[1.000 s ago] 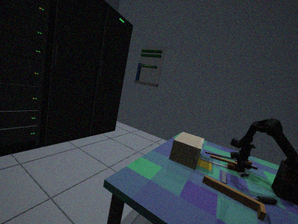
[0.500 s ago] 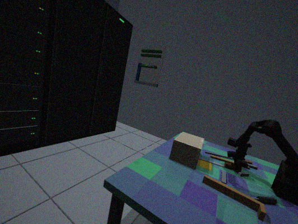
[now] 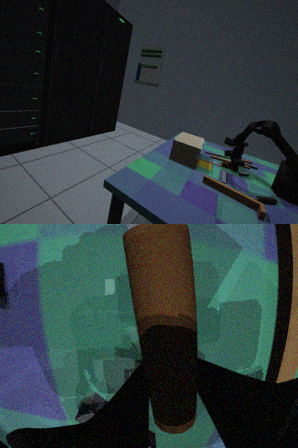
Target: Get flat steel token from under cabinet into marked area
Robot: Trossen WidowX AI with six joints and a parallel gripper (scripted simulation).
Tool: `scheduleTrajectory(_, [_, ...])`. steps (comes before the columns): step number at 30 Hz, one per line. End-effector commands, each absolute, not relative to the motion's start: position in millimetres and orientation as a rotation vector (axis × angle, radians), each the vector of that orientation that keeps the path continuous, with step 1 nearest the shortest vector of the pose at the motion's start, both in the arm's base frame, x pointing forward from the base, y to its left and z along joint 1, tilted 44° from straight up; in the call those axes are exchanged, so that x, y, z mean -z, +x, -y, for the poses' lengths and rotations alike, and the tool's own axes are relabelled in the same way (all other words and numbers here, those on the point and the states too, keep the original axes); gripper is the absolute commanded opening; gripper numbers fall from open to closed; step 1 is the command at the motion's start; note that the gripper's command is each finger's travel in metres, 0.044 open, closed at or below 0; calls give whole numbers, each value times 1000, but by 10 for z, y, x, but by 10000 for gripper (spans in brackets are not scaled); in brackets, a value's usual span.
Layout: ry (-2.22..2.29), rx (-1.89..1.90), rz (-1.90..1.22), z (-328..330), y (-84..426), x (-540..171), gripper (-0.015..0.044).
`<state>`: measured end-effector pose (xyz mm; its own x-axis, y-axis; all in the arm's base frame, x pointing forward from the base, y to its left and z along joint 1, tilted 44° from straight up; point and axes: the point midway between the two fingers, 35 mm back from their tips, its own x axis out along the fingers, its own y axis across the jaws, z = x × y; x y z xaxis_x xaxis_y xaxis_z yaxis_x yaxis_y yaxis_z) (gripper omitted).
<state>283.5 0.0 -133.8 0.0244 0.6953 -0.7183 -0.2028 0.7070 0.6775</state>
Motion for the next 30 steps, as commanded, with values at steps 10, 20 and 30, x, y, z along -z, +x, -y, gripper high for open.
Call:
scheduleTrajectory(10, [445,-730,-1380,-16,3018,1312,0])
scheduleTrajectory(20, [445,-730,-1380,-30,3142,1293,0])
scheduleTrajectory(30, [445,-730,-1379,-45,3264,1274,0])
